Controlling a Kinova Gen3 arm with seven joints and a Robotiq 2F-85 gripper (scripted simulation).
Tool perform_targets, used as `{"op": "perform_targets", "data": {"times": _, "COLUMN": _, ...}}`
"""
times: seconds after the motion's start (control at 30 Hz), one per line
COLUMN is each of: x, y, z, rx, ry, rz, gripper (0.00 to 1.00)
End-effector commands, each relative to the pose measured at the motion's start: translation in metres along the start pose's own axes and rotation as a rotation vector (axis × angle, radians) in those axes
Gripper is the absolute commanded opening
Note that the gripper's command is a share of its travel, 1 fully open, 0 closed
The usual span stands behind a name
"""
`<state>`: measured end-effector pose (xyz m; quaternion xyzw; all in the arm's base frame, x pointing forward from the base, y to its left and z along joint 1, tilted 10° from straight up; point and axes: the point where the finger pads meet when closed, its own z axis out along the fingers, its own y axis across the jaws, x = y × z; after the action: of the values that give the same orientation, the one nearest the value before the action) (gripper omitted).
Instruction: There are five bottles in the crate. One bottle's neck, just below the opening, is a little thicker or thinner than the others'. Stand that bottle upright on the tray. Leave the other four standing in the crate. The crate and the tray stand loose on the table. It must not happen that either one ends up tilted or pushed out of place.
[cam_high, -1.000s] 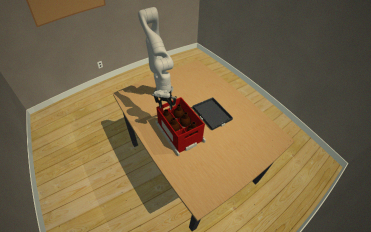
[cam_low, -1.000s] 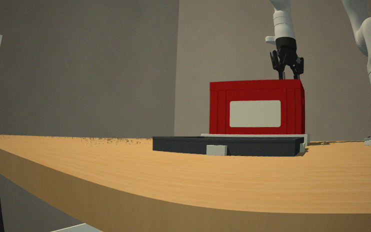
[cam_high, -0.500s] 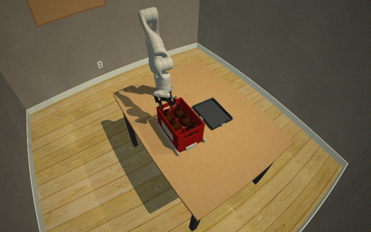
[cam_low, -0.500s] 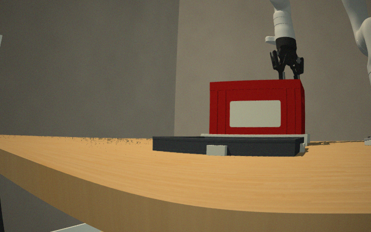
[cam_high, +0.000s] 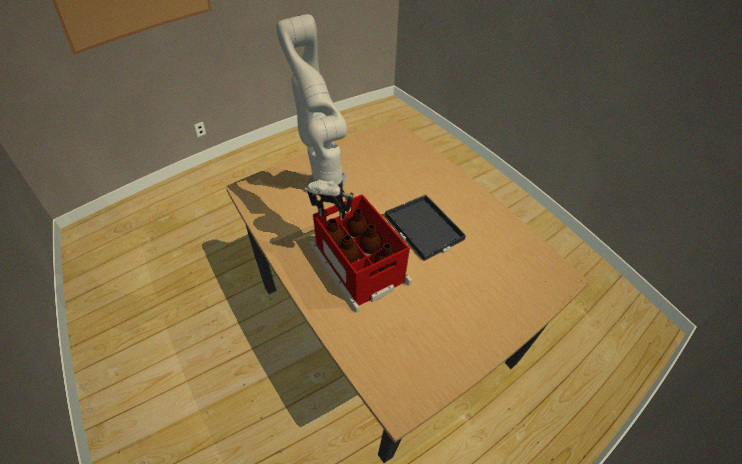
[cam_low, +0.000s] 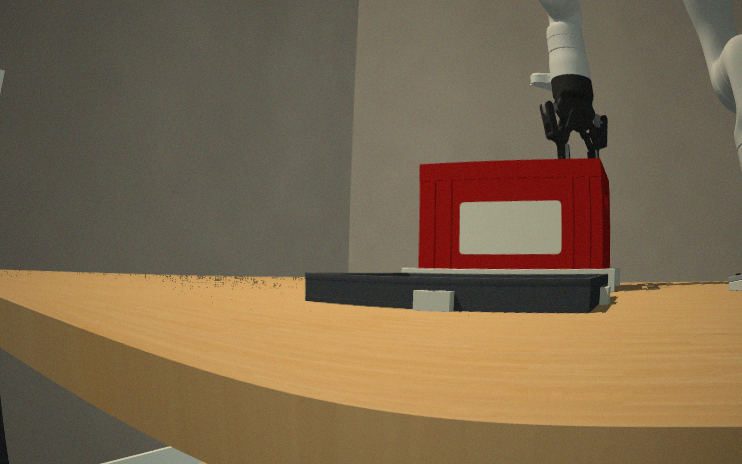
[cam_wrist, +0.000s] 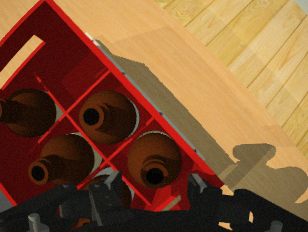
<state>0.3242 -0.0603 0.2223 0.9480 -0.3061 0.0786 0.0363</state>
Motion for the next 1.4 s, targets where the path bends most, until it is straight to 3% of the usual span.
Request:
{"op": "perform_targets", "data": {"times": 0.0, "x": 0.0, "y": 0.0, "z": 0.001, "rx": 0.0, "ry": 0.0, "rz": 0.0, "gripper": 0.64}}
{"op": "perform_targets", "data": {"times": 1.37, "x": 0.0, "y": 0.0, "z": 0.038, "rx": 0.0, "ry": 0.0, "rz": 0.0, "gripper": 0.64}}
